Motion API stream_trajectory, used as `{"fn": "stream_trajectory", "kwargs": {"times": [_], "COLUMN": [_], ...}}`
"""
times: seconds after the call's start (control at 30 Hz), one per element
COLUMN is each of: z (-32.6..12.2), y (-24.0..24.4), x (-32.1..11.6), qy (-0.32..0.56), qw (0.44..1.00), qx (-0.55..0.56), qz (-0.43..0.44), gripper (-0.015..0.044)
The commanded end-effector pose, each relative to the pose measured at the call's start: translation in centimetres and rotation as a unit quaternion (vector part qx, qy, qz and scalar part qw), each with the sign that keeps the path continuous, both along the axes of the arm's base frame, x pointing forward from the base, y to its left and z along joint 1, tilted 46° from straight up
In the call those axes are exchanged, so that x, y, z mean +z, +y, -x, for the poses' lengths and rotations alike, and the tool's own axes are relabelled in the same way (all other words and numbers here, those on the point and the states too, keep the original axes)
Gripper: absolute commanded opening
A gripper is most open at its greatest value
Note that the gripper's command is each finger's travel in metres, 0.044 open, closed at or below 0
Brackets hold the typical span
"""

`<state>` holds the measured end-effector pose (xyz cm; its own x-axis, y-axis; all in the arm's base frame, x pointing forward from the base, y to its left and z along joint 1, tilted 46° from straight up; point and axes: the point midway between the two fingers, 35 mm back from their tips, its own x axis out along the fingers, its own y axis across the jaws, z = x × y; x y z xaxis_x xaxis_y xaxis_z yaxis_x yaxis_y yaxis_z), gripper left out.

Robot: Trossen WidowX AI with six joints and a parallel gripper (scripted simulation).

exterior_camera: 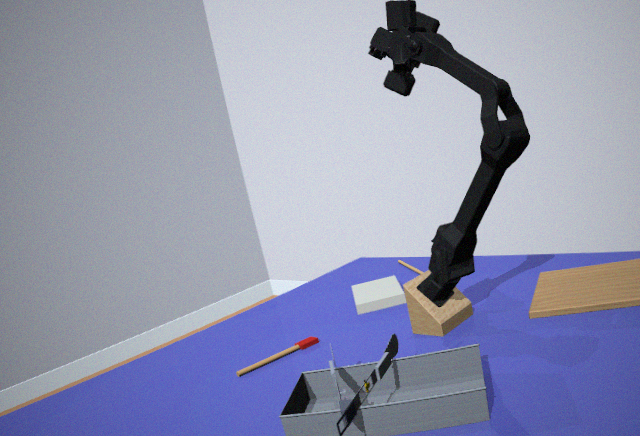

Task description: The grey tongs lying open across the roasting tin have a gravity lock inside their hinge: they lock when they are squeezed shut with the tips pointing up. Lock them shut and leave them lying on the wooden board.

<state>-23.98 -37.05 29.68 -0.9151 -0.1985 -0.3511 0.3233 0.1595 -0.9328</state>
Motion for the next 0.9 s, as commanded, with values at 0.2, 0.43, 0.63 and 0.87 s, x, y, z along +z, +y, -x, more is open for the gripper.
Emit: {"fn": "stream_trajectory", "kwargs": {"times": [0.2, 0.43, 0.63, 0.87], "z": [-9.2, -20.9, -30.7, -40.8], "y": [-5.2, -7.5, -6.1, -1.7], "x": [-3.9, -8.2, -11.4, -14.2], "qy": [-0.137, -0.322, -0.468, -0.599], "qw": [0.981, 0.925, 0.864, 0.792], "qx": [0.088, 0.119, 0.087, -0.018], "qz": [0.101, 0.163, 0.162, 0.121], "gripper": [0.0440, 0.0440, 0.0440, 0.0440]}}
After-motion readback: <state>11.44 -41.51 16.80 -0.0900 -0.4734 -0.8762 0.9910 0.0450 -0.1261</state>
